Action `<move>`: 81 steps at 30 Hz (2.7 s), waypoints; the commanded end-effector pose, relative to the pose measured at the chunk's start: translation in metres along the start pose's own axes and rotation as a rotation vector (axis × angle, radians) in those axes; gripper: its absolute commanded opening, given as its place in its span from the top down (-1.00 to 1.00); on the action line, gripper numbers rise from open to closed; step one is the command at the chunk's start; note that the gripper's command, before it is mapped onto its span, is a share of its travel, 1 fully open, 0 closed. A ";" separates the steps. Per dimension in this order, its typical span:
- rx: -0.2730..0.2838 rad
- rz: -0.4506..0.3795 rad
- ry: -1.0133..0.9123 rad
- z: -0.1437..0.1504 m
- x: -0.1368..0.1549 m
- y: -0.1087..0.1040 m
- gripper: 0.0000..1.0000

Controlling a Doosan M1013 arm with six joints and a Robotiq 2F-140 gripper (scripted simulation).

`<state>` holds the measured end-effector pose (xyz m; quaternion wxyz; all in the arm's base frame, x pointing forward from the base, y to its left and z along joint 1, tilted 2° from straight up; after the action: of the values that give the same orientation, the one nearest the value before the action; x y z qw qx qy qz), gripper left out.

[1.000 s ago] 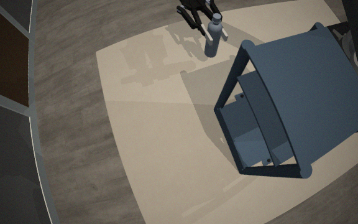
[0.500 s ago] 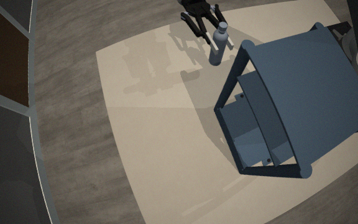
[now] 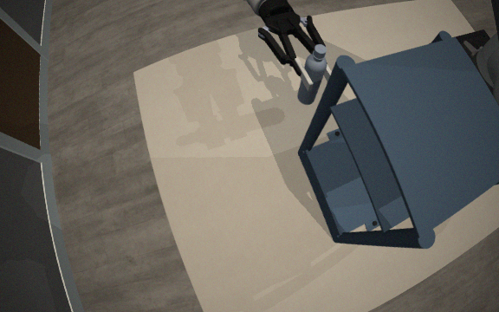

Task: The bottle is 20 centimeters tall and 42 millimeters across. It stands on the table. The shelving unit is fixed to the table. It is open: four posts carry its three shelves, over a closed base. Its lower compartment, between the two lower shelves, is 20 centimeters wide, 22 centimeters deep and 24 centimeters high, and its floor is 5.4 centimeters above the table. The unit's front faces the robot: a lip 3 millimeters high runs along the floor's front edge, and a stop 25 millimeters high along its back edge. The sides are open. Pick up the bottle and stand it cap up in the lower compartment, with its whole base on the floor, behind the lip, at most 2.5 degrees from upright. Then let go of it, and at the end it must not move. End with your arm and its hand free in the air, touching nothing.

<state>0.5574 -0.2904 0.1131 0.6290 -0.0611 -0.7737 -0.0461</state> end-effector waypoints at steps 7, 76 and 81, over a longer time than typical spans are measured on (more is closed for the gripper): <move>-0.002 0.005 -0.005 -0.001 0.002 0.014 1.00; -0.002 0.005 -0.006 0.052 0.011 0.029 1.00; -0.002 0.005 -0.006 0.052 0.011 0.038 1.00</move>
<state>0.5091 -0.2513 0.1111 0.6288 -0.0613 -0.7737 -0.0465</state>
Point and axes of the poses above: the point where the finger pads meet when closed, its own y axis out along the fingers, its own z axis across the jaws, x = y × z, the point moved 7 cm from there along -y, back along the fingers, and after that the axes turned 10 degrees about -y, right-handed, at the moved point
